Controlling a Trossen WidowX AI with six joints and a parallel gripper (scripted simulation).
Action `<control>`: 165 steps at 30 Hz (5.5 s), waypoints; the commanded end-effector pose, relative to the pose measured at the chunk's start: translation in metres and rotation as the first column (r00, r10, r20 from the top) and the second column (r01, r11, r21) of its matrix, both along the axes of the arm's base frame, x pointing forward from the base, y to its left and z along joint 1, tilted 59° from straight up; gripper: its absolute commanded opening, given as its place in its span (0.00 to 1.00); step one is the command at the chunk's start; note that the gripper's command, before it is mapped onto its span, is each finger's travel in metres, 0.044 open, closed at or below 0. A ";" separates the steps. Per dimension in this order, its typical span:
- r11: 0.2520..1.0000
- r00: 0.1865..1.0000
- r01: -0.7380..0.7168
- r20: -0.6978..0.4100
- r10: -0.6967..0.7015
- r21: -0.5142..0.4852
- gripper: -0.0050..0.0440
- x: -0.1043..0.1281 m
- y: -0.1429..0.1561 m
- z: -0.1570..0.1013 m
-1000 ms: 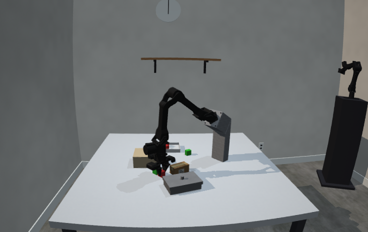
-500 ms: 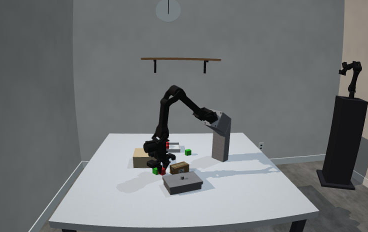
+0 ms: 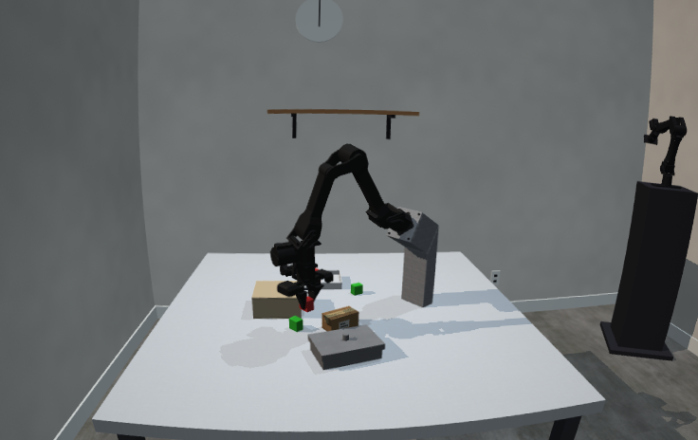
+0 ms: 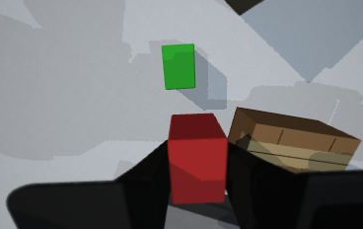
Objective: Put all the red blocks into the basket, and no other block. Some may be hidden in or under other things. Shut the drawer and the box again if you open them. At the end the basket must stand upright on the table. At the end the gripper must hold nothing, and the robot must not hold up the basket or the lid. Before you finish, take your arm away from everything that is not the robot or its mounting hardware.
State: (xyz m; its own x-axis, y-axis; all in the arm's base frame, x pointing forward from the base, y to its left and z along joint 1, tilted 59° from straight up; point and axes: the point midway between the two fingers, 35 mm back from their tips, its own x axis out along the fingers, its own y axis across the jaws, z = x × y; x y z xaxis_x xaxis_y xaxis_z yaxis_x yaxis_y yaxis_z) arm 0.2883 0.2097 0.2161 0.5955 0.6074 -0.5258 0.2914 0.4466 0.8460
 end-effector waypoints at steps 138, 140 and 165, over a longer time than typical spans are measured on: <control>0.353 0.329 -0.143 0.292 0.898 -0.925 0.51 0.082 -0.297 -0.278; 0.353 0.329 -0.143 0.292 0.898 -0.925 0.51 0.074 -0.305 -0.271; 0.752 0.787 -0.222 0.341 0.514 -0.620 0.40 0.066 -0.271 -0.216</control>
State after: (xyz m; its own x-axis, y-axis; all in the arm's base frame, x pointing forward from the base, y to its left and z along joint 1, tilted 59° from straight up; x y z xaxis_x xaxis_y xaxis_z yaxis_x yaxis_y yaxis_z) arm 0.3524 -0.0658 -0.0049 0.6307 0.5529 -0.5446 -0.4806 0.8292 0.2852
